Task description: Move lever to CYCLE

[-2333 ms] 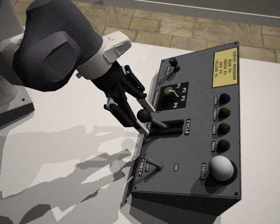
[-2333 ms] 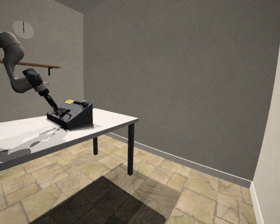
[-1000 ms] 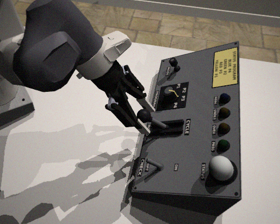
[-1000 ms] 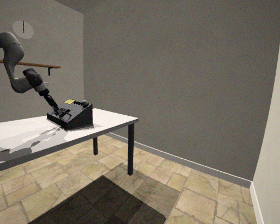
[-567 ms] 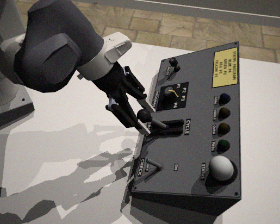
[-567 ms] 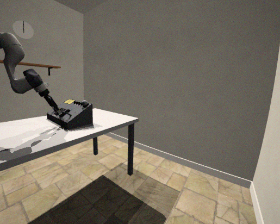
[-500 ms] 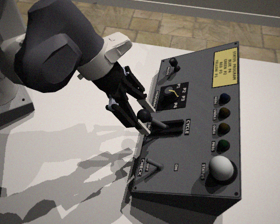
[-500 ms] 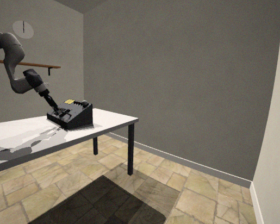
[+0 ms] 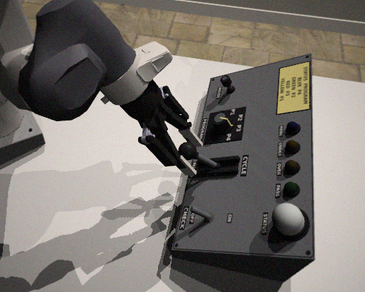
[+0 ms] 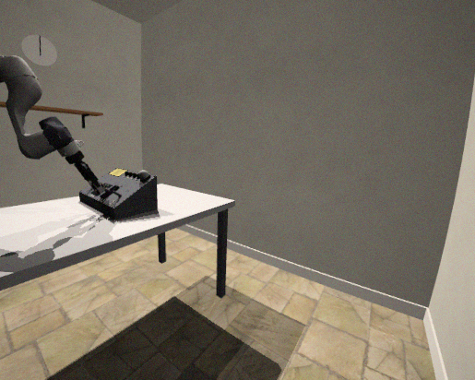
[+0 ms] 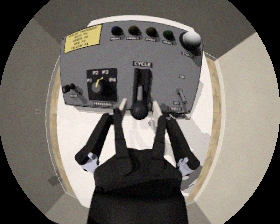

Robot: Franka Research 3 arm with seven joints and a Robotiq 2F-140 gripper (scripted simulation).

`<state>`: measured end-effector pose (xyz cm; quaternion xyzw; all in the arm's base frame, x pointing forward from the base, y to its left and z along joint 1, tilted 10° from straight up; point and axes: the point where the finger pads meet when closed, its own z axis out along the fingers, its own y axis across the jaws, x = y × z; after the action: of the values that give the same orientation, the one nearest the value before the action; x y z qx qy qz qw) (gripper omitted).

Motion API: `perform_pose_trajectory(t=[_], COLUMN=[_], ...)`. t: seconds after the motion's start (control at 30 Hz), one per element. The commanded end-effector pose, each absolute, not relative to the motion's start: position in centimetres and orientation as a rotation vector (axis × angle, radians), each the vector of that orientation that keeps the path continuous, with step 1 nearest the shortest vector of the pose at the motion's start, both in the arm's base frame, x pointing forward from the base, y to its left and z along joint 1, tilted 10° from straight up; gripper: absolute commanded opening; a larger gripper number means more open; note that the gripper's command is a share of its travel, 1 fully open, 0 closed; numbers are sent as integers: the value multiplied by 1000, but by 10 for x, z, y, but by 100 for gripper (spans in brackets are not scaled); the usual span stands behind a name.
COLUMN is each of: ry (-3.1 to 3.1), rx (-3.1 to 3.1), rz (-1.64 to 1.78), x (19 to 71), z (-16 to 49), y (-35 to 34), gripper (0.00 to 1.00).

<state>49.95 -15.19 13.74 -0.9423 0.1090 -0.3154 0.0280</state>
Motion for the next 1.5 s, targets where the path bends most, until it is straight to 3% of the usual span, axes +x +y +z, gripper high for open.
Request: perform_pose_trajectory(t=[0.0, 0.57, 0.6, 1.47], ry=[323, 323, 323, 323], rx=[-2910, -2910, -2910, -2910], rz=[-974, -974, -974, -974], x=[500, 500, 500, 500], z=[137, 137, 137, 137], y=[-150, -150, -150, -150], gripper=[44, 44, 0, 0])
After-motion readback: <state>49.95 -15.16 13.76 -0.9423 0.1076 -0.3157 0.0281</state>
